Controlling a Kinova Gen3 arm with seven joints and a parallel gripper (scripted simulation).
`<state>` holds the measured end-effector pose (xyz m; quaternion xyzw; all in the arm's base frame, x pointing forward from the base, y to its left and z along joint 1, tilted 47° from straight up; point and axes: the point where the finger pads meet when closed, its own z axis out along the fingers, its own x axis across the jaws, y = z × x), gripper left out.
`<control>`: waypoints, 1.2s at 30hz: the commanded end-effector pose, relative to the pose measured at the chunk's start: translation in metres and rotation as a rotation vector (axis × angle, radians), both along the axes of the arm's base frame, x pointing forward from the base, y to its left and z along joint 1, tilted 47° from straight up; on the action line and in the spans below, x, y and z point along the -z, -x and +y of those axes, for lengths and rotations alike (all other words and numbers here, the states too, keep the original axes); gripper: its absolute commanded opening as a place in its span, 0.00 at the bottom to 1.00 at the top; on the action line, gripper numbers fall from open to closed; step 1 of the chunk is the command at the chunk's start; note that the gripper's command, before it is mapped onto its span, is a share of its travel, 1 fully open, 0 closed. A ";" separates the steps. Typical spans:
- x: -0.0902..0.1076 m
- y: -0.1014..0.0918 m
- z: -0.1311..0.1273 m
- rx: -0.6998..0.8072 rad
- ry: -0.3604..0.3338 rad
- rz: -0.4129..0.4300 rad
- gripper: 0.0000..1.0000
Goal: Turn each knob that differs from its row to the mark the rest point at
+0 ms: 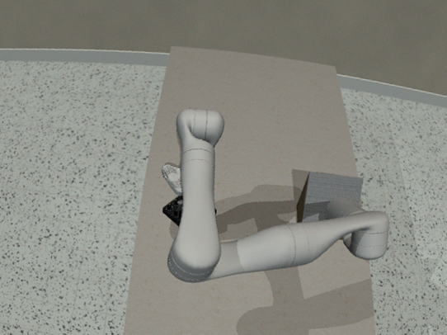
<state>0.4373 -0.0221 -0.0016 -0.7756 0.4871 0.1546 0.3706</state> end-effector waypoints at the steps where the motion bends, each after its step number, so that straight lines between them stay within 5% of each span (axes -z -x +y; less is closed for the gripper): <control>1: -0.001 0.000 -0.001 0.021 -0.002 0.021 0.30; 36: -0.001 0.000 -0.001 0.405 -0.071 0.431 0.30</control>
